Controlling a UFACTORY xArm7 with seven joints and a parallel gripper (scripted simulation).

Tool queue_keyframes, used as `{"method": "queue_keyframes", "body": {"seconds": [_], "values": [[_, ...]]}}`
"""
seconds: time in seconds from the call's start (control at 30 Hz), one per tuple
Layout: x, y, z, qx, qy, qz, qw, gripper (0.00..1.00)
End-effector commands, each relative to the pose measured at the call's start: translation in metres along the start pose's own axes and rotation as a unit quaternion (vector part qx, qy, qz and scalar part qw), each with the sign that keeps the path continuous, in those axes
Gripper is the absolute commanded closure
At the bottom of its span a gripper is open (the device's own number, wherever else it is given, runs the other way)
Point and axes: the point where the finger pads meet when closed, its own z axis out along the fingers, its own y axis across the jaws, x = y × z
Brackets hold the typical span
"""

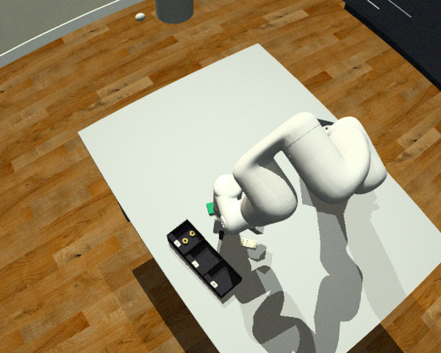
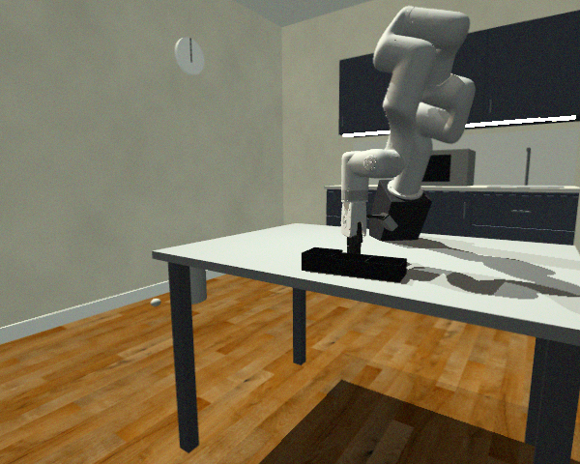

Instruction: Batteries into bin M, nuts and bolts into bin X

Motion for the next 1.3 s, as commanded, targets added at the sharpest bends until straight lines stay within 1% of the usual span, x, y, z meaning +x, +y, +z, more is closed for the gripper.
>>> {"method": "queue_keyframes", "body": {"seconds": [0.0, 0.77, 1.23, 1.27], "values": [[-0.001, 0.000, -0.001, 0.000, -0.001, 0.000, 1.000, 1.00], [-0.001, 0.000, -0.001, 0.000, -0.001, 0.000, 1.000, 1.00], [-0.001, 0.000, -0.047, 0.000, -0.001, 0.000, 1.000, 1.00], [-0.001, 0.000, -0.047, 0.000, -0.001, 0.000, 1.000, 1.00]]}}
